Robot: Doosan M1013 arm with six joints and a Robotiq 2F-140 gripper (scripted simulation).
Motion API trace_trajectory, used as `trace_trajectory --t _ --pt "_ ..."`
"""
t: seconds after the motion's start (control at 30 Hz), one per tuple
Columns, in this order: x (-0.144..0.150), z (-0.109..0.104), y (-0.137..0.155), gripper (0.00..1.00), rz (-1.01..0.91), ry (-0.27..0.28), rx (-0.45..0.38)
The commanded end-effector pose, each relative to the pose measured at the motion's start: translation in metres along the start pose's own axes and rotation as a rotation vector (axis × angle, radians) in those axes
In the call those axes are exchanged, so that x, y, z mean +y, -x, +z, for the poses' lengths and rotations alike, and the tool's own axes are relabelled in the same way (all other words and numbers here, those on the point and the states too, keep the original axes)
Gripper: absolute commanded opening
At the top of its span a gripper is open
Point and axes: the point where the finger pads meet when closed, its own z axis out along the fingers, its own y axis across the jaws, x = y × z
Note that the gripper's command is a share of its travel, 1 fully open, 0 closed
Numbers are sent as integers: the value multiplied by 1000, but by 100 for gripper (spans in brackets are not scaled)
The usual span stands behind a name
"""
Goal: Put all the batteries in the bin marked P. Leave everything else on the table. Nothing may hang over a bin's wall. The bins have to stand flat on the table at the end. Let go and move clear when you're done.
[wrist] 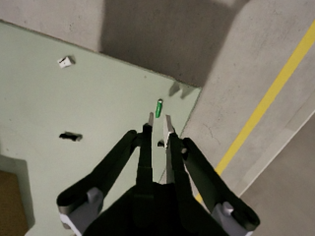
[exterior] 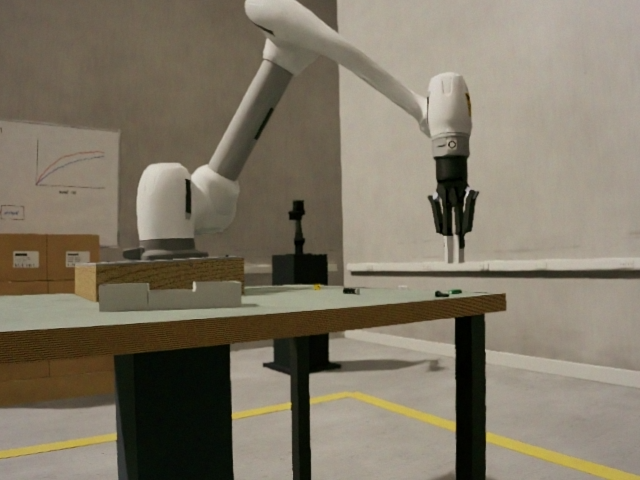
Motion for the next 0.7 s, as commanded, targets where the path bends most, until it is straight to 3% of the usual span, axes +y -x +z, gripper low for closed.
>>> trace_trajectory --t 0.0,0.53,0.67 --pt "0 -1 0 23 0 1 1" --pt "1 55 0 23 0 1 1" --pt "1 57 0 23 0 1 1"
